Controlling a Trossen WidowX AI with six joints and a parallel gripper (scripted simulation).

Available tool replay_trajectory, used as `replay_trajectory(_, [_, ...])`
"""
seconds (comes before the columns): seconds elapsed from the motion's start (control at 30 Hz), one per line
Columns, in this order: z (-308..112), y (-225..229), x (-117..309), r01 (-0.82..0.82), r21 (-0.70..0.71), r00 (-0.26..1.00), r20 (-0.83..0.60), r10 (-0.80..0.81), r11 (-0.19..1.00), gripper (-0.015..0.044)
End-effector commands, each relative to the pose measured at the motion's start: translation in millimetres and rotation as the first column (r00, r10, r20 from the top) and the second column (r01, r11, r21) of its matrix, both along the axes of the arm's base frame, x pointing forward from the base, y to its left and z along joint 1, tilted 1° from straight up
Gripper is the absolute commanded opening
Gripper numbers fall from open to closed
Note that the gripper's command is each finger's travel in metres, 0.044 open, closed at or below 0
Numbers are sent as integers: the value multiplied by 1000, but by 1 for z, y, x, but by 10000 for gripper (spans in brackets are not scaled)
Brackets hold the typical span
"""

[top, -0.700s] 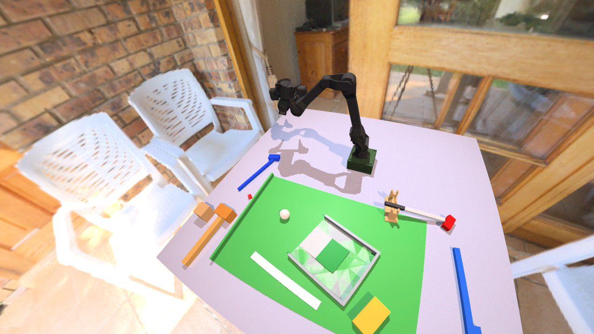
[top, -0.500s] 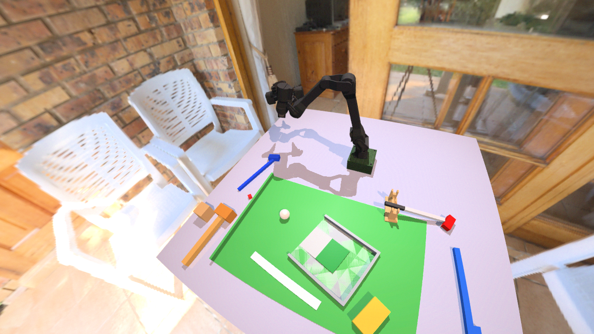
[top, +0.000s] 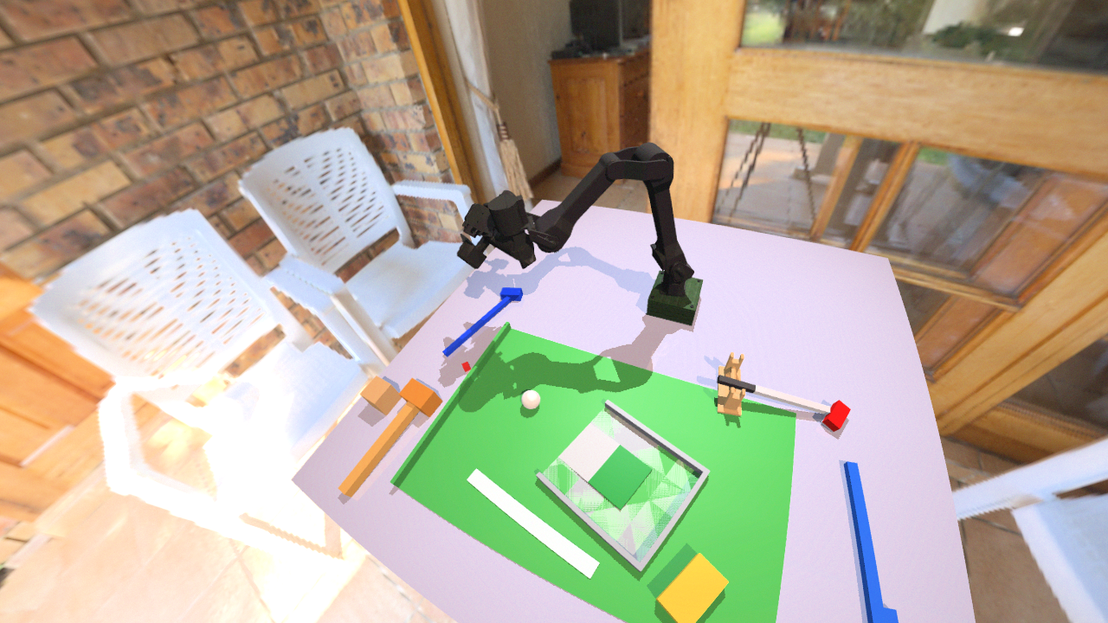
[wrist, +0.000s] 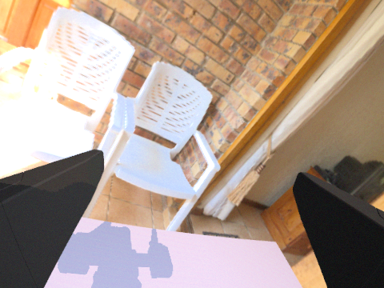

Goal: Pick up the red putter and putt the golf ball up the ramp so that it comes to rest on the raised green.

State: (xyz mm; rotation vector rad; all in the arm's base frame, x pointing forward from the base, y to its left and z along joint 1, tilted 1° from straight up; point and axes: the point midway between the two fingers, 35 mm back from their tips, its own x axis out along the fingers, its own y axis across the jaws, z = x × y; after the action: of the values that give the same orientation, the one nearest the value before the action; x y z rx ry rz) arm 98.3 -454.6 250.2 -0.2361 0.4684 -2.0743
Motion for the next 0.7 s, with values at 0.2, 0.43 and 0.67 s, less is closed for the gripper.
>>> replay_trajectory(0.2, [-29,49,161,-457,251,859,-125,497,853,440])
replay_trajectory(0.43, [-58,127,257,-688,419,602,-128,788,593,440])
replay_trajectory(0.67, [-82,203,310,-763,545,350,-102,931,347,440])
